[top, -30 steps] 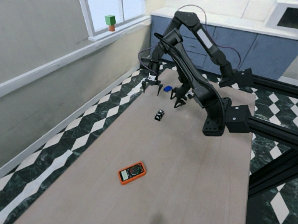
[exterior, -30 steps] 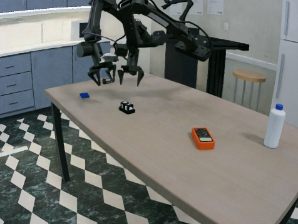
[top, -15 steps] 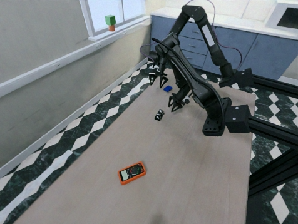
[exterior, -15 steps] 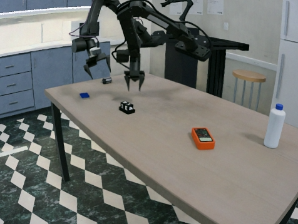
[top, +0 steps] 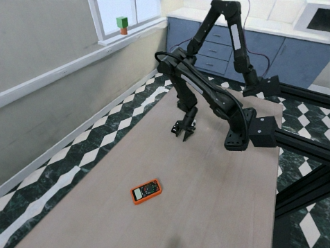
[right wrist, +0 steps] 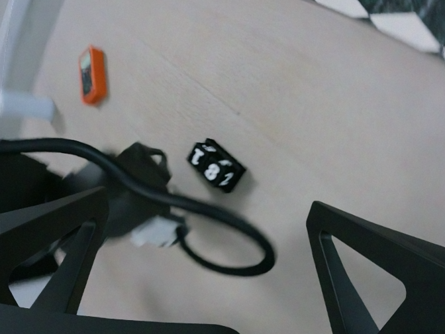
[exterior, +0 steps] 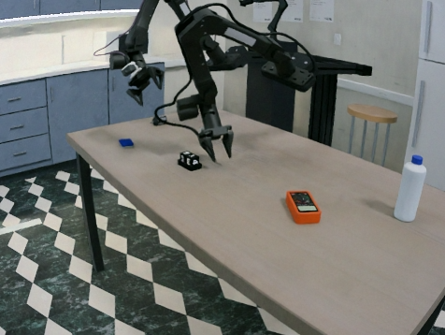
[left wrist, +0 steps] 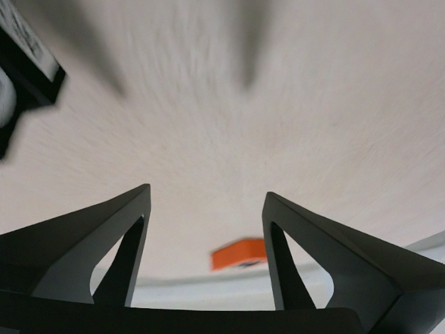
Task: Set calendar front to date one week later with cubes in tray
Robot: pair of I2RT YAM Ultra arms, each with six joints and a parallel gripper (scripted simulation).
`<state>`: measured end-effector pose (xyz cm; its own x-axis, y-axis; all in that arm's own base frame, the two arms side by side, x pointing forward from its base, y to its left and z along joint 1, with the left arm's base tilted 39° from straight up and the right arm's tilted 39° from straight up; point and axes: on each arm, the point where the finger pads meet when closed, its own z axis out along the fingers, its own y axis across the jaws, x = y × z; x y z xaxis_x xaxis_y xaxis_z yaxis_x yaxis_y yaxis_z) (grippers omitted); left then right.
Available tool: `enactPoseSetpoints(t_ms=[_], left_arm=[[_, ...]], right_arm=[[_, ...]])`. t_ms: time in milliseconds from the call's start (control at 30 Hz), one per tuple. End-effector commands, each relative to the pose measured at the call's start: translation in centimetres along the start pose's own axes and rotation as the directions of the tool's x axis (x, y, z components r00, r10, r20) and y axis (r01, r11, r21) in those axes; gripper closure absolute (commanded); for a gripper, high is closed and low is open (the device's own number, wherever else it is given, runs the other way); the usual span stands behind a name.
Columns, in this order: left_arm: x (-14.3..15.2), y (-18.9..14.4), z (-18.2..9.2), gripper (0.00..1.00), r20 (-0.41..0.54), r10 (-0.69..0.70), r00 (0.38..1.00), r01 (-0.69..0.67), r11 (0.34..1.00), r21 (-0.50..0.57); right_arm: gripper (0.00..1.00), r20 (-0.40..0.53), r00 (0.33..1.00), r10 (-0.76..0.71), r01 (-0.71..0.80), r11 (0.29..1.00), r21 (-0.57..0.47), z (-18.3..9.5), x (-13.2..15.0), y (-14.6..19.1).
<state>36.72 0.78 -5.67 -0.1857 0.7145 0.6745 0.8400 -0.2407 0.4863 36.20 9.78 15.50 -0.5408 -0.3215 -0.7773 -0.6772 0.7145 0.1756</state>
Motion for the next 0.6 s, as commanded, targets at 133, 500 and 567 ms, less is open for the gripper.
enactPoseSetpoints(t_ms=[133, 500, 567], left_arm=[[-0.6, 3.0, -1.4, 0.44, 0.319, -0.203, 0.926, 0.183, 0.979, 0.090], [-0.4, 8.2, -4.9, 0.44, 0.517, -0.303, 0.800, 0.315, 0.947, 0.067], [-1.4, 8.7, -5.4, 0.44, 0.537, -0.296, 0.790, 0.320, 0.946, 0.051]], right_arm=[[0.00, 0.122, 0.951, 0.283, -0.277, 0.959, -0.068, -3.3, 0.2, 1.8], [0.00, 0.060, 0.927, 0.371, -0.370, 0.929, -0.029, -2.5, 3.9, 0.2], [0.00, 0.052, 0.943, 0.330, -0.329, 0.944, -0.019, -2.6, 4.0, 0.5]])
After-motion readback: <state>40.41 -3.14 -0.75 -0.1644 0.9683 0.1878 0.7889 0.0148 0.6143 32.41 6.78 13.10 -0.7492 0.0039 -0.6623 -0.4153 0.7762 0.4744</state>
